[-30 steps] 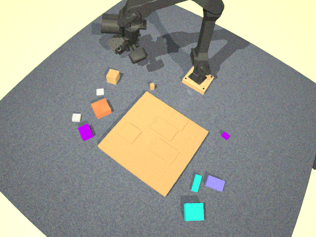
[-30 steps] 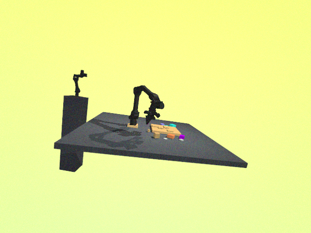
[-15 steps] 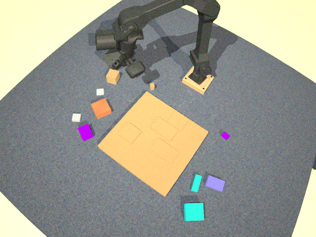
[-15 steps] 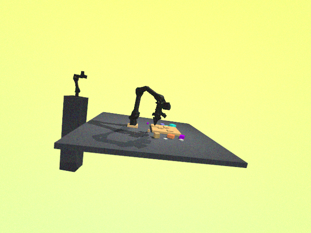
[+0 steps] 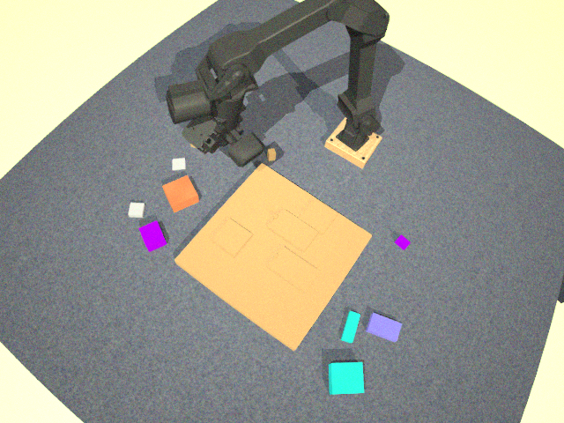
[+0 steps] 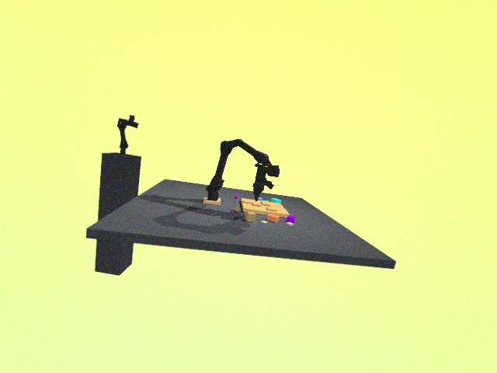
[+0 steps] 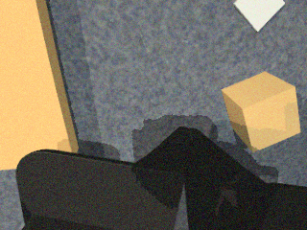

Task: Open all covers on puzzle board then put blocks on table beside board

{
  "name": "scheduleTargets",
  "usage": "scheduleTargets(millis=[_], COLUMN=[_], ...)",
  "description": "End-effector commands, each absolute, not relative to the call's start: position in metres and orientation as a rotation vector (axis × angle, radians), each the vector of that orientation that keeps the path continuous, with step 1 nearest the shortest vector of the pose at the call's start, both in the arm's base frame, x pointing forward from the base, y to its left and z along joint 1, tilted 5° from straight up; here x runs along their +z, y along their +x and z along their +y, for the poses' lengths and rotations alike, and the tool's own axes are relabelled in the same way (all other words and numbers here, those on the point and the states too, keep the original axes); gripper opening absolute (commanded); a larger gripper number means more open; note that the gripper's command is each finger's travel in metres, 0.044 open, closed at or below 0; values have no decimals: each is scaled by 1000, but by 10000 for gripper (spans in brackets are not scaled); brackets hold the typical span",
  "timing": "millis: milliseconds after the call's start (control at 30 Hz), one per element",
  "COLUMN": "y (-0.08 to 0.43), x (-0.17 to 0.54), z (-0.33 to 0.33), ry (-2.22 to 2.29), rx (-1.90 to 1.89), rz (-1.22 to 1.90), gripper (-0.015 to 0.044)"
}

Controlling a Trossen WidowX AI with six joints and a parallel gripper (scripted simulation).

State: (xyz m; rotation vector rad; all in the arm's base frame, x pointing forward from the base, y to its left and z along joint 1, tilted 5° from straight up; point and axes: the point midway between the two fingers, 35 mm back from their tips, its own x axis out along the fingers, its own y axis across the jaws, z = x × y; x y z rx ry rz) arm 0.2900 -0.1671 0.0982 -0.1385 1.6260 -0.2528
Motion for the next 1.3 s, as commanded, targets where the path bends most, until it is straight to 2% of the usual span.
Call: scheduleTargets(millis=[0,833,1267], y=[306,356,356], x=[98,80,79], z=[-148,-30,-26], ry=[-133,-106,-106], rx=[-206,59,66], rz=[1610,1615,1616], gripper=[0,0,0])
